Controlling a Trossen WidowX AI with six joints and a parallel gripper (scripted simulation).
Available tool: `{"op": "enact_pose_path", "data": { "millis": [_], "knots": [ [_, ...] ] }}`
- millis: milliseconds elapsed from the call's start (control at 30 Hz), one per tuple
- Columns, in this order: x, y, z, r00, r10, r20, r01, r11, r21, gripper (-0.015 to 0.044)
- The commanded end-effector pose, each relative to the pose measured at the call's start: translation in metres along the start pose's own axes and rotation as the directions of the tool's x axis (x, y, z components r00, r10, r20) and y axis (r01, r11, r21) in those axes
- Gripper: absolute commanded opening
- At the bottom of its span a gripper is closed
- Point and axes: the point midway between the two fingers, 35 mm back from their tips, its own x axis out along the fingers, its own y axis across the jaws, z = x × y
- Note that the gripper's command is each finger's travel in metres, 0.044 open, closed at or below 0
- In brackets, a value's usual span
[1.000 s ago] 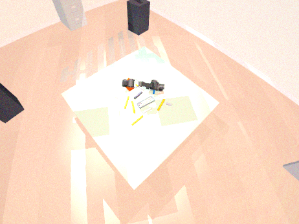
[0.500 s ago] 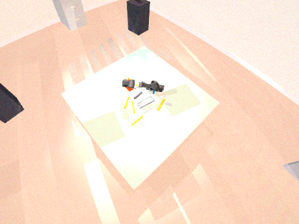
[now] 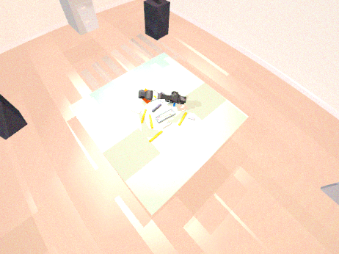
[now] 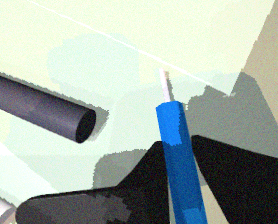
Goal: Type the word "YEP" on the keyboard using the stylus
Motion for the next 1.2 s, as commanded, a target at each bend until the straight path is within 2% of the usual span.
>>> {"op": "enact_pose_path", "data": {
  "millis": [0,333,500,833,1167],
  "knots": [
    [0.0,0.0,0.0,1.0,0.0,0.0,0.0,1.0,0.0,0.0],
    [-0.043,0.0,0.025,1.0,-0.001,0.002,0.001,1.0,-0.001,0.0],
    [-0.041,-0.001,0.024,1.0,-0.007,-0.003,0.007,1.0,-0.003,0.0],
    [-0.055,-0.003,0.014,0.998,-0.019,0.06,-0.004,0.933,0.36,0.0],
    [-0.069,-0.004,0.003,0.992,-0.036,0.124,-0.06,0.722,0.689,0.0]
  ]
}}
